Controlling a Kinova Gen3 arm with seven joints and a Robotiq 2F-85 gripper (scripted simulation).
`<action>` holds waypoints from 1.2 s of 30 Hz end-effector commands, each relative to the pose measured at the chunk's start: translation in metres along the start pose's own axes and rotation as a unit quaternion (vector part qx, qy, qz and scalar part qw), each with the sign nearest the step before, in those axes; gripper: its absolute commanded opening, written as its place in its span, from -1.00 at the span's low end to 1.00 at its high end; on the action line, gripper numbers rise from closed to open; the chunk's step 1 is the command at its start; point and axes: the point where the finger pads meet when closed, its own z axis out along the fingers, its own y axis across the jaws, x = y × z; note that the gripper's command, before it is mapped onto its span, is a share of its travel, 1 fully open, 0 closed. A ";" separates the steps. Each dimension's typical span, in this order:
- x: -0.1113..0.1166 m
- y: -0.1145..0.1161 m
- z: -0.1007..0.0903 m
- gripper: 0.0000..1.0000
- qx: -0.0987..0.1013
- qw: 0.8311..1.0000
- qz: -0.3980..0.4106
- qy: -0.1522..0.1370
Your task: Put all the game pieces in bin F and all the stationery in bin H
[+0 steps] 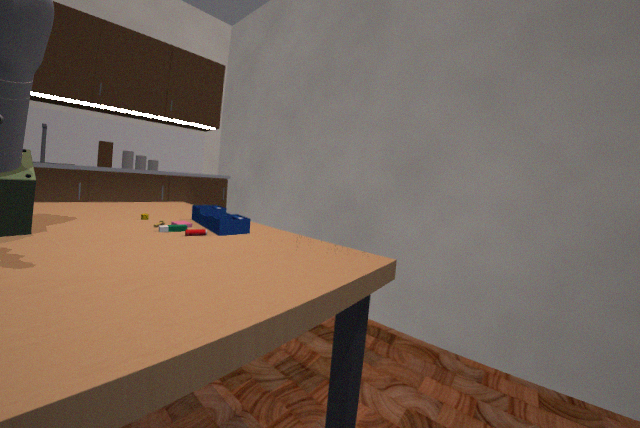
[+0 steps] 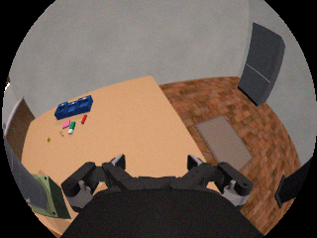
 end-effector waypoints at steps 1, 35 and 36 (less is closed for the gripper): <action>0.000 0.000 0.000 1.00 0.000 1.000 0.000 0.000; 0.036 -0.055 0.010 -0.82 0.136 0.990 -0.038 0.021; 0.038 -0.063 0.013 -0.82 0.158 0.986 -0.048 0.023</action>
